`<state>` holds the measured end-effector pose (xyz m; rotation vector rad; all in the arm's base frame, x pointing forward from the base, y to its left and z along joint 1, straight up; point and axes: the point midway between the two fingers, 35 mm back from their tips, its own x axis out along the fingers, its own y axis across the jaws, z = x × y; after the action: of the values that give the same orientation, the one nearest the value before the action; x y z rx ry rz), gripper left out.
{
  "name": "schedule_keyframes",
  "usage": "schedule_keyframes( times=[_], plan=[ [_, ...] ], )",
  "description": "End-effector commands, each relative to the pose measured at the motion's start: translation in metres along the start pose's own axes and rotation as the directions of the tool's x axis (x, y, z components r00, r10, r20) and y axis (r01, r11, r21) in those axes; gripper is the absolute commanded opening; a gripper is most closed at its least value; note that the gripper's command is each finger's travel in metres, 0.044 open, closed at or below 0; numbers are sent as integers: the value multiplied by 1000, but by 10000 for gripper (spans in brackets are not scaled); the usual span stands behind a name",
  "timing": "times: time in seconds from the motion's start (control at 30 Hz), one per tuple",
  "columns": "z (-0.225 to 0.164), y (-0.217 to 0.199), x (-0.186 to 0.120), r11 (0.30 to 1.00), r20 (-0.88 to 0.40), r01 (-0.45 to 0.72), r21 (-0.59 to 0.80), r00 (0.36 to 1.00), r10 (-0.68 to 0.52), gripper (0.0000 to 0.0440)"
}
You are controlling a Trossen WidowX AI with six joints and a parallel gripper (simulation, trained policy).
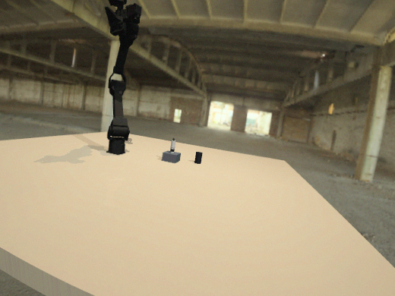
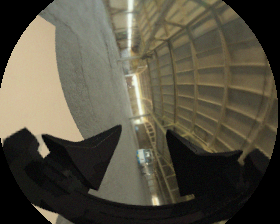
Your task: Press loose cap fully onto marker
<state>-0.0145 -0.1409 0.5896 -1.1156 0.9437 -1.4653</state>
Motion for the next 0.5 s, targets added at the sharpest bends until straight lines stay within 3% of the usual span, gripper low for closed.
schedule_keyframes(
  times=[0.0, 0.47],
  plan=[
    [12, 12, 7, 999, 29, -41, -9, 999, 41, 306],
    [41, 42, 19, 990, 101, -143, -21, 984, 144, 307]
  ],
)
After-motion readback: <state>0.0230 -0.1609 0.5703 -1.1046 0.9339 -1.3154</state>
